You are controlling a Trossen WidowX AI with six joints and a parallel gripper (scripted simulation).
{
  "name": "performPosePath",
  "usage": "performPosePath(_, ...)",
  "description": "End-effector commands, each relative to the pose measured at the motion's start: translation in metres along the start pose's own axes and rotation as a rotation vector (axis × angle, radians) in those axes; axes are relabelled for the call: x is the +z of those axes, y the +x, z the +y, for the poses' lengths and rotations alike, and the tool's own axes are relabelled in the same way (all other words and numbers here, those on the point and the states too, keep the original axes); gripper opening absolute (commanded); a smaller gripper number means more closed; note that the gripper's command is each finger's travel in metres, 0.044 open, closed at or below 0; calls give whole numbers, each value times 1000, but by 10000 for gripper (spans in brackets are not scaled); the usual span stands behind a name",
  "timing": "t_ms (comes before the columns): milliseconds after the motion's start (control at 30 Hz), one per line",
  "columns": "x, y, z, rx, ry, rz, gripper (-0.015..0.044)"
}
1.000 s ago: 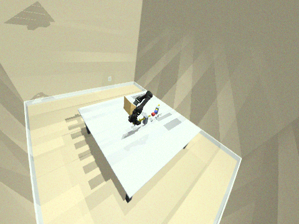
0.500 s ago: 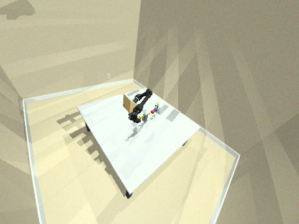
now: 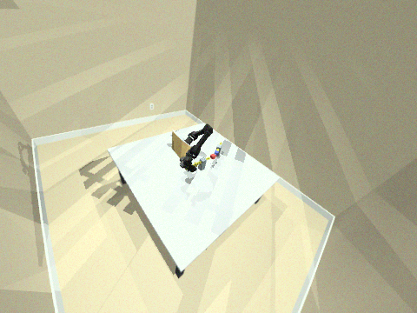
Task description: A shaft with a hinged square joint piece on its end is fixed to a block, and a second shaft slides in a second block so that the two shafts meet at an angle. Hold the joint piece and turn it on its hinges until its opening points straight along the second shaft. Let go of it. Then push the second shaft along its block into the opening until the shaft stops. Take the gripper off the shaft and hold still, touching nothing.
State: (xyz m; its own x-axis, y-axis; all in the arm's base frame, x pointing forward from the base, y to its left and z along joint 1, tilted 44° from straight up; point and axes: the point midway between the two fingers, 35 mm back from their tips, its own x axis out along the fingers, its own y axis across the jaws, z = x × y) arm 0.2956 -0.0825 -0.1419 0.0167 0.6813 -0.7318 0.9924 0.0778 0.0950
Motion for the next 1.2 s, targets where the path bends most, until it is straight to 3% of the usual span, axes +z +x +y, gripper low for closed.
performPosePath(0,-8,0,0,-10,3,2,0)
performPosePath(1167,-63,1,0,-19,5,7,0)
